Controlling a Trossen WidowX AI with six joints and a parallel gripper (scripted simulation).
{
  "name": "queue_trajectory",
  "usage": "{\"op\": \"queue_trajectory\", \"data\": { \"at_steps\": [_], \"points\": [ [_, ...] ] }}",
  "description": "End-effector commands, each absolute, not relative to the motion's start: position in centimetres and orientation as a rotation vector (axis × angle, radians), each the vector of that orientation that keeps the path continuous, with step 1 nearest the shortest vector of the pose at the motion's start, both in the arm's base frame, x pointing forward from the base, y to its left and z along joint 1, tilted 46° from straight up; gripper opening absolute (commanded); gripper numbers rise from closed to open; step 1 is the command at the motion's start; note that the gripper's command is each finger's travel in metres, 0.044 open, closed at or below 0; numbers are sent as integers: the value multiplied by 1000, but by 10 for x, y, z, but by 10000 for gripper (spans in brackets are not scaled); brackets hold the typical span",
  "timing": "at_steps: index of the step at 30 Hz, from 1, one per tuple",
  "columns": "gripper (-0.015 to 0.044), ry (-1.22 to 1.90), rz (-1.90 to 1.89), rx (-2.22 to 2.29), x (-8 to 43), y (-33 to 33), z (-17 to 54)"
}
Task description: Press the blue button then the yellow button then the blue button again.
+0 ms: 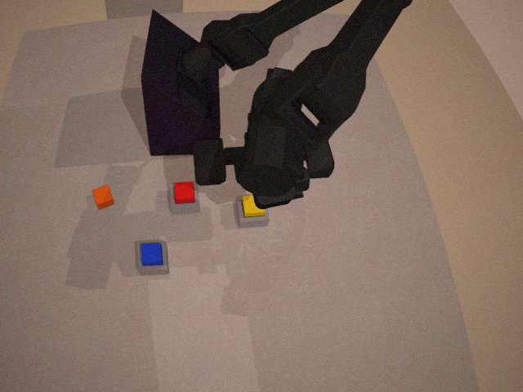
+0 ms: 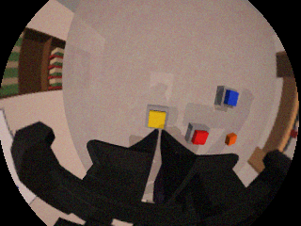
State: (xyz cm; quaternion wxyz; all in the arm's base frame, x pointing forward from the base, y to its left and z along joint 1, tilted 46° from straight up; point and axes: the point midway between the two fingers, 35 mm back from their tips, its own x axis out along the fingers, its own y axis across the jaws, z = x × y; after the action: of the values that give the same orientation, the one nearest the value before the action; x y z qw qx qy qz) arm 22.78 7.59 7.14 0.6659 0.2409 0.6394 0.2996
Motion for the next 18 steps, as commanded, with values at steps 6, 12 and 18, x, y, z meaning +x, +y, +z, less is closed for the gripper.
{"op": "queue_trajectory", "data": {
  "at_steps": [6, 12, 18],
  "points": [
    [20, 1449, 685, 559, 222, 101, 51],
    [20, 1449, 685, 558, 223, 108, 44],
    [20, 1449, 685, 559, 223, 115, 38]
  ]
}}
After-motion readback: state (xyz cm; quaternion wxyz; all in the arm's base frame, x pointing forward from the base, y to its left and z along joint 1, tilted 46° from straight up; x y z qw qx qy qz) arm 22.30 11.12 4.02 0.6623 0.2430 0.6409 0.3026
